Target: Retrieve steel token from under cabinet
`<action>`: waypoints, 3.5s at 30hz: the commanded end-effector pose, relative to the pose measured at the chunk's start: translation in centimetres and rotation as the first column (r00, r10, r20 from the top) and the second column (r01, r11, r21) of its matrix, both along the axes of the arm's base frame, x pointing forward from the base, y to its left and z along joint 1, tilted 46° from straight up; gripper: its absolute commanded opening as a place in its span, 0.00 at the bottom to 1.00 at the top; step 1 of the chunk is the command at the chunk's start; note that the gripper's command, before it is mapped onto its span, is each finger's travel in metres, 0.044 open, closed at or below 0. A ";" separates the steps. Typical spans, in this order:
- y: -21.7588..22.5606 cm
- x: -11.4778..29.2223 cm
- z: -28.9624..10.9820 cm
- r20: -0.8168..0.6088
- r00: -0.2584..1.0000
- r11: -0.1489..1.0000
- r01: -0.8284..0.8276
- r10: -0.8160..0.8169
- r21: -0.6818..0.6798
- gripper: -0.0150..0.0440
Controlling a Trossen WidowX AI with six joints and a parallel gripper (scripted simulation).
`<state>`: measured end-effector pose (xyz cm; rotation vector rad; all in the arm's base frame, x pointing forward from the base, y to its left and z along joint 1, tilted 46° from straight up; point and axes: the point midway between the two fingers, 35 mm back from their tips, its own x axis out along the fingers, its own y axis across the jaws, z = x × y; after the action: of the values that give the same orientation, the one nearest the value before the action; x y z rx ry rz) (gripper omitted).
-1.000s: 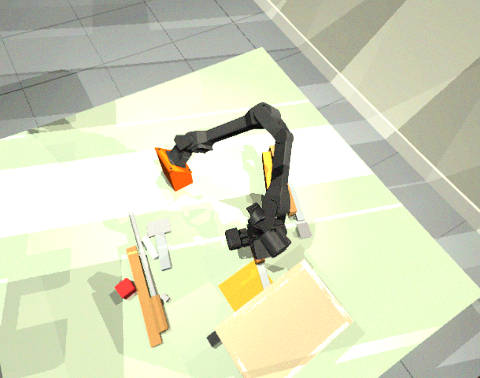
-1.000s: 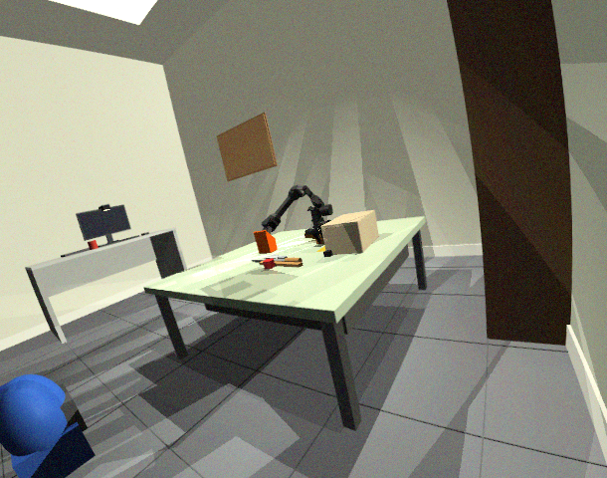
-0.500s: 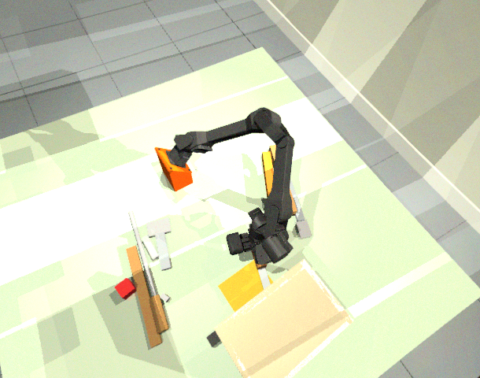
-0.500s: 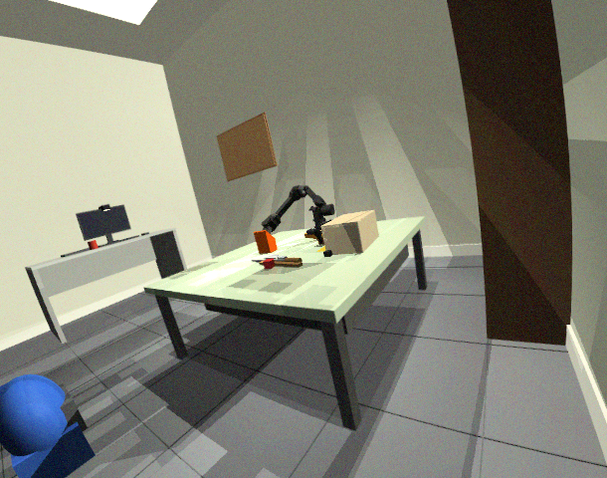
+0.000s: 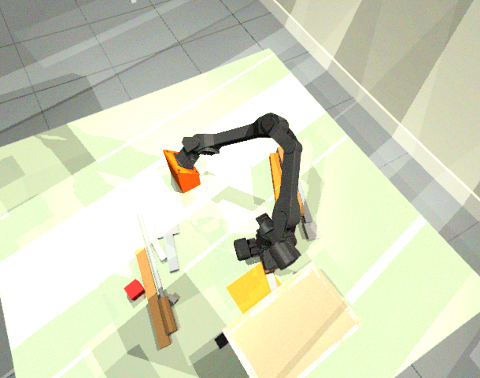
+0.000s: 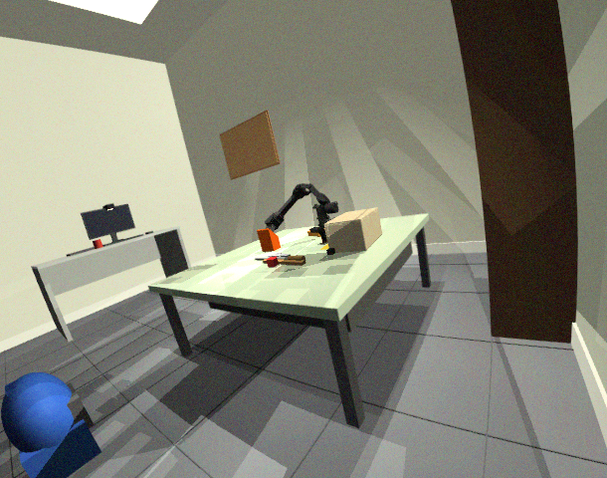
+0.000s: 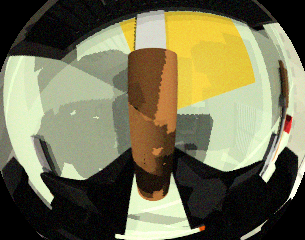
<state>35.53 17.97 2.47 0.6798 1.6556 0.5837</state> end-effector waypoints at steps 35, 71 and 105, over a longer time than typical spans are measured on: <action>-0.6 -2.3 -0.3 -0.004 1.000 1.000 0.003 -0.003 -0.003 0.25; -0.5 -6.1 0.5 -0.006 1.000 1.000 0.003 -0.003 -0.002 0.25; -0.3 -10.0 1.4 -0.009 1.000 1.000 0.003 -0.003 -0.002 0.25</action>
<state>26.08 17.62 3.86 0.6832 1.6592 0.5789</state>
